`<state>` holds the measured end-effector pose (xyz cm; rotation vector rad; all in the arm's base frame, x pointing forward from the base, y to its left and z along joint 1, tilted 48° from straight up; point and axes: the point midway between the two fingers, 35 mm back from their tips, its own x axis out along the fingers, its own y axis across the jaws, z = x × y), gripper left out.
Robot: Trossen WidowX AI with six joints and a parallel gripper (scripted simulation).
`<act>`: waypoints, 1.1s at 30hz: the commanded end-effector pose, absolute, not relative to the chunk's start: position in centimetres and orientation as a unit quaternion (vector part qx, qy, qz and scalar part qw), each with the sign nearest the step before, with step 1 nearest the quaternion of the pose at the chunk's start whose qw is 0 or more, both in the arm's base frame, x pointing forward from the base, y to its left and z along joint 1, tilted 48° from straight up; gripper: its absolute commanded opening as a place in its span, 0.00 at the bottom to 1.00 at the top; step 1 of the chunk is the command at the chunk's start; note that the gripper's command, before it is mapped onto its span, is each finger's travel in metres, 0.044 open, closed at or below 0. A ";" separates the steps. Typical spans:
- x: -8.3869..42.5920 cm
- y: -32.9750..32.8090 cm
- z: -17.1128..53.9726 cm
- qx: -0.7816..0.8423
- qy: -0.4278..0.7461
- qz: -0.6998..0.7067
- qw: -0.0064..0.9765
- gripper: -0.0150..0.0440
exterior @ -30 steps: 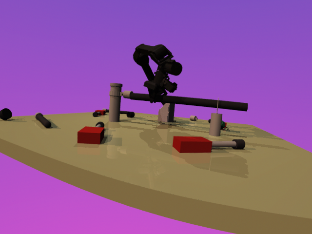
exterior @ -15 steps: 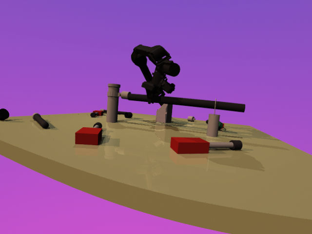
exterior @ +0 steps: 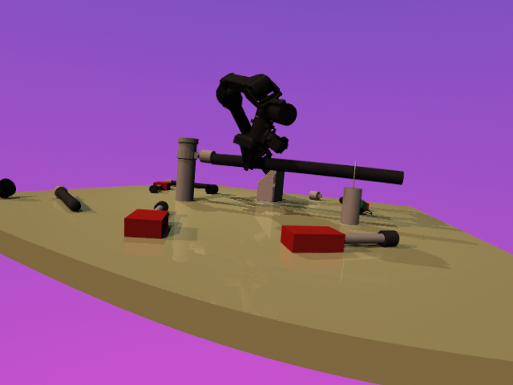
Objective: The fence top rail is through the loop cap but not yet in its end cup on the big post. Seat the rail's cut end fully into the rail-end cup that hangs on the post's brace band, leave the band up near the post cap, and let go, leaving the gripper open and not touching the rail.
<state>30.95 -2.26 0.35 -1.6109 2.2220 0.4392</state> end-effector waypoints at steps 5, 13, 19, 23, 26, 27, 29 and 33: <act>30.9 -2.3 0.8 -0.573 0.786 0.152 0.176 0.25; 30.9 -2.3 0.9 -0.573 0.786 0.152 0.175 0.25; 30.9 -2.3 1.0 -0.573 0.786 0.152 0.175 0.25; 30.9 -2.3 1.0 -0.573 0.786 0.152 0.175 0.25; 30.9 -2.4 1.1 -0.573 0.786 0.152 0.175 0.25; 30.9 -2.4 1.1 -0.573 0.786 0.151 0.175 0.25; 30.9 -2.4 1.1 -0.573 0.786 0.151 0.175 0.25; 30.9 -2.4 1.2 -0.573 0.786 0.151 0.175 0.25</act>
